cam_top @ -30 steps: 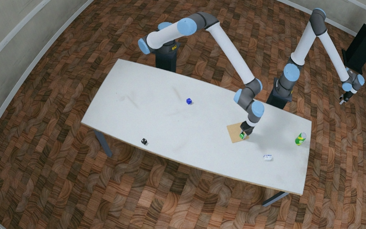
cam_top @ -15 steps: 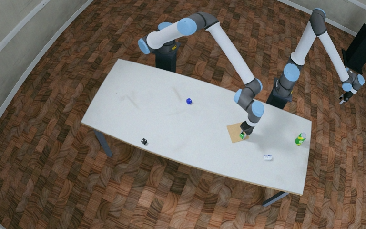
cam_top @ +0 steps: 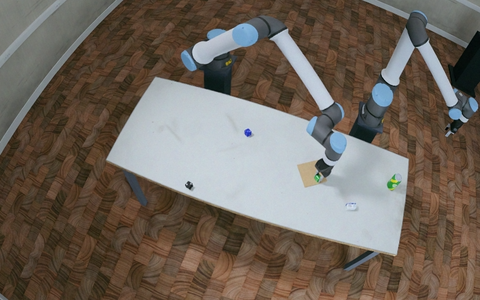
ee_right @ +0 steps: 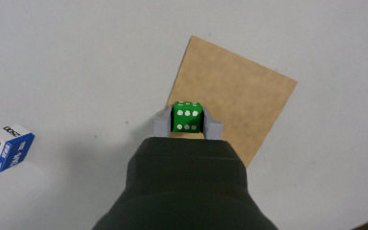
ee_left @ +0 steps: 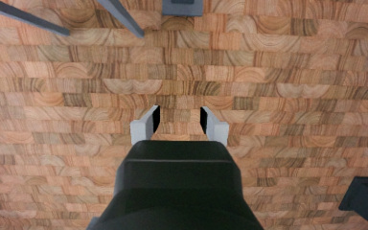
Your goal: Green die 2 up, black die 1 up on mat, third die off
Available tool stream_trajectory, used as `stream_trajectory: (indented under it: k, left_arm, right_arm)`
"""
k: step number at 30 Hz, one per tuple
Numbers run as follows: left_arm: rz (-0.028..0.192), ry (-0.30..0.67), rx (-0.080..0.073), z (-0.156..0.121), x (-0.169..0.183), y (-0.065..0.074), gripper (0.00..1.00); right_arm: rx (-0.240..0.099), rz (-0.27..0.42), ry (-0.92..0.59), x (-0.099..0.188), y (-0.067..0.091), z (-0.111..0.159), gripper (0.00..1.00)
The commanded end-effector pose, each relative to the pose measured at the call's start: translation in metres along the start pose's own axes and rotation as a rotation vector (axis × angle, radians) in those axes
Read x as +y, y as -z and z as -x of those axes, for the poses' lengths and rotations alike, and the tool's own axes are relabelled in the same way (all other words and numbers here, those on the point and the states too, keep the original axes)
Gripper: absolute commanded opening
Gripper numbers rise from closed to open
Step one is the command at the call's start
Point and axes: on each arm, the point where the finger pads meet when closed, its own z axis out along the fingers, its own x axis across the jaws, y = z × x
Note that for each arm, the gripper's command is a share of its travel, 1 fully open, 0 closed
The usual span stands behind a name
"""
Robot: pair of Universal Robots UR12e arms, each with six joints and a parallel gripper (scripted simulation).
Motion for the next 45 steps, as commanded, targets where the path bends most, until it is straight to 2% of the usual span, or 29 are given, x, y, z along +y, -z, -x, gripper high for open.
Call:
stream_trajectory:
  k: [1, 30, 31, 33, 34, 38, 39, 41, 42, 44, 45]
  left_arm:
    - [-0.002, 0.002, 0.001, -0.0021, -0.0007, -0.0019, 1.0]
    - [-0.002, 0.002, 0.001, -0.0021, -0.0007, -0.0019, 1.0]
    - [-0.002, 0.002, 0.001, -0.0021, -0.0007, -0.0019, 1.0]
    - [-0.002, 0.002, 0.001, -0.0021, -0.0007, -0.0019, 1.0]
    - [-0.002, 0.002, 0.001, -0.0021, -0.0007, -0.0019, 1.0]
    - [-0.002, 0.002, 0.001, -0.0021, -0.0007, -0.0019, 1.0]
    - [-0.002, 0.002, 0.001, -0.0021, -0.0007, -0.0019, 1.0]
    - [-0.002, 0.002, 0.001, -0.0021, -0.0007, -0.0019, 1.0]
    - [-0.002, 0.002, 0.001, -0.0021, -0.0007, -0.0019, 1.0]
    - [-0.002, 0.002, 0.001, -0.0021, -0.0007, -0.0019, 1.0]
    - [-0.002, 0.002, 0.001, -0.0021, -0.0007, -0.0019, 1.0]
  right_arm:
    - [0.002, 0.0, -0.002, -0.0012, -0.0024, -0.0015, 0.57]
    - [0.002, 0.0, -0.002, -0.0012, -0.0026, -0.0015, 0.57]
    - [0.002, 0.0, -0.002, -0.0012, -0.0026, -0.0015, 0.63]
    - [0.002, 0.0, -0.002, -0.0012, -0.0026, -0.0015, 0.63]
    - [0.002, 0.0, -0.002, -0.0012, -0.0026, -0.0015, 0.69]
    - [0.002, 0.0, -0.002, -0.0012, -0.0026, -0.0015, 0.69]
    - [0.002, 0.0, -0.002, -0.0012, -0.0026, -0.0015, 0.75]
    - [0.002, 0.0, -0.002, -0.0012, -0.0026, -0.0015, 0.75]
    - [0.002, 0.0, -0.002, -0.0012, -0.0026, -0.0015, 0.81]
    - [0.002, 0.0, -0.002, -0.0012, -0.0026, -0.0015, 0.81]
    - [0.002, 0.0, -0.002, -0.0012, -0.0026, -0.0015, 0.87]
